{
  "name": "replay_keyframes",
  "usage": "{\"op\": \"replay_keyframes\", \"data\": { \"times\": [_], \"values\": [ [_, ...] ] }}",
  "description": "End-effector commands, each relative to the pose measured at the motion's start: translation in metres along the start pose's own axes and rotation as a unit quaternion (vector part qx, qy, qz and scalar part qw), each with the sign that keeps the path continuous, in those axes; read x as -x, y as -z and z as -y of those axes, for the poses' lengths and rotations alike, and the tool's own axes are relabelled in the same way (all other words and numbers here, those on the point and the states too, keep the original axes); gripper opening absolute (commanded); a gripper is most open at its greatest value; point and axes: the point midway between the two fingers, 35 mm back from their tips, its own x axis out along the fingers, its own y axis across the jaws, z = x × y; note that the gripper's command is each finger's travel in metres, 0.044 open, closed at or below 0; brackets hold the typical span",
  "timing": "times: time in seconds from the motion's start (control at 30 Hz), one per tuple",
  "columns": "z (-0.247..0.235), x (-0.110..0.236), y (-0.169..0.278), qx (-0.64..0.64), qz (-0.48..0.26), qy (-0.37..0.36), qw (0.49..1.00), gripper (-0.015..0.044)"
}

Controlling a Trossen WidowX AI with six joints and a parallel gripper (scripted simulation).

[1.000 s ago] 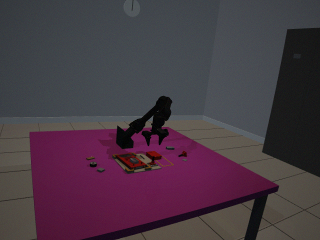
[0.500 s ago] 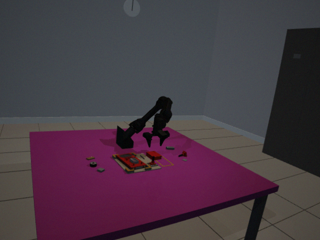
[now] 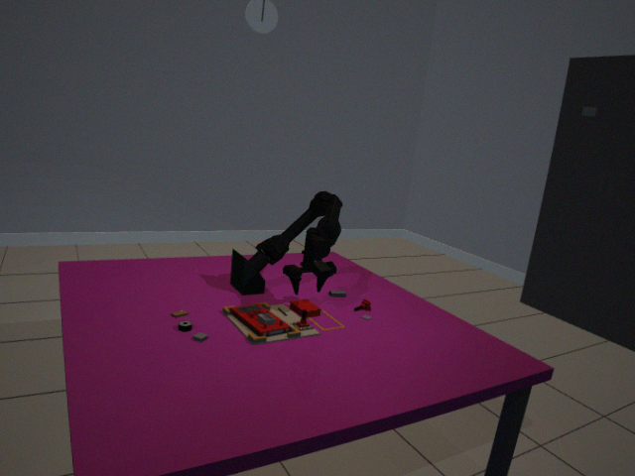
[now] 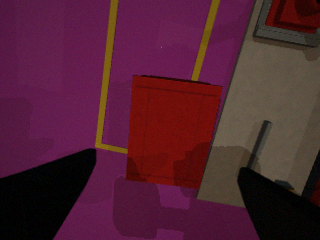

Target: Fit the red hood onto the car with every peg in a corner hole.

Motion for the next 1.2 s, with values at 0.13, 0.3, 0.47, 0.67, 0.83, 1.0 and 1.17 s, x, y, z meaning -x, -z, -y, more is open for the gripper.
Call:
{"op": "replay_keyframes", "data": {
  "times": [0.13, 0.3, 0.47, 0.67, 0.83, 1.0, 1.17],
  "values": [
    [0.0, -0.005, 0.0, -0.002, 0.001, -0.002, 1.0, 0.044],
    [0.001, -0.008, 0.0, -0.002, 0.001, -0.002, 1.0, 0.044],
    [0.001, -0.011, 0.0, -0.002, 0.001, -0.002, 1.0, 0.044],
    [0.001, -0.014, 0.0, -0.002, 0.001, -0.002, 1.0, 0.044],
    [0.001, -0.017, 0.0, -0.002, 0.001, -0.002, 1.0, 0.044],
    [0.001, -0.02, 0.0, -0.001, 0.001, -0.002, 1.0, 0.044],
    [0.001, -0.023, 0.0, -0.001, 0.001, -0.002, 1.0, 0.044]
  ]
}}
